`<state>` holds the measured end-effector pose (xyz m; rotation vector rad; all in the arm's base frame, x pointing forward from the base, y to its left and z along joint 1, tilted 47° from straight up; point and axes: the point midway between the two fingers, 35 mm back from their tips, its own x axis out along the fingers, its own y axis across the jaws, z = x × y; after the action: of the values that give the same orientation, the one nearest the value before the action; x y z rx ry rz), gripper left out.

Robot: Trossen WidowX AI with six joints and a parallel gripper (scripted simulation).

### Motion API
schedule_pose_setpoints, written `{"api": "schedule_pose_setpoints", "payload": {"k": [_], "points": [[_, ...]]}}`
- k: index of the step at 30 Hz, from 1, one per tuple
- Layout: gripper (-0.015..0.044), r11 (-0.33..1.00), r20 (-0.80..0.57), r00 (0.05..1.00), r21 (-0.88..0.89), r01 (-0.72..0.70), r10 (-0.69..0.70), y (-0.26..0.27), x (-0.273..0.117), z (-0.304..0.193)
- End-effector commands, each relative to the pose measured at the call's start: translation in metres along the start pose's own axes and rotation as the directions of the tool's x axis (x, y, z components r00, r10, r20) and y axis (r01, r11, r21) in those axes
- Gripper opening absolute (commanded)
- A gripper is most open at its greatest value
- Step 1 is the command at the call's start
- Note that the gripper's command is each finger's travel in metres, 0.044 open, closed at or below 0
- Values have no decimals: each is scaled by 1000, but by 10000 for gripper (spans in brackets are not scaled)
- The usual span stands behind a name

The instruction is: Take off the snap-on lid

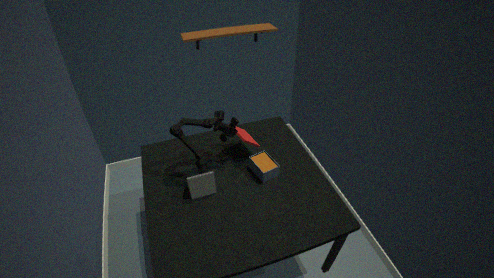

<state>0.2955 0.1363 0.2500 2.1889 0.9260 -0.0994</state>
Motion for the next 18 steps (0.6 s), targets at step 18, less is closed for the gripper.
{"api": "schedule_pose_setpoints", "payload": {"k": [18], "points": [[0,1000,4,1000,3,-15,15,-10,11,1]]}}
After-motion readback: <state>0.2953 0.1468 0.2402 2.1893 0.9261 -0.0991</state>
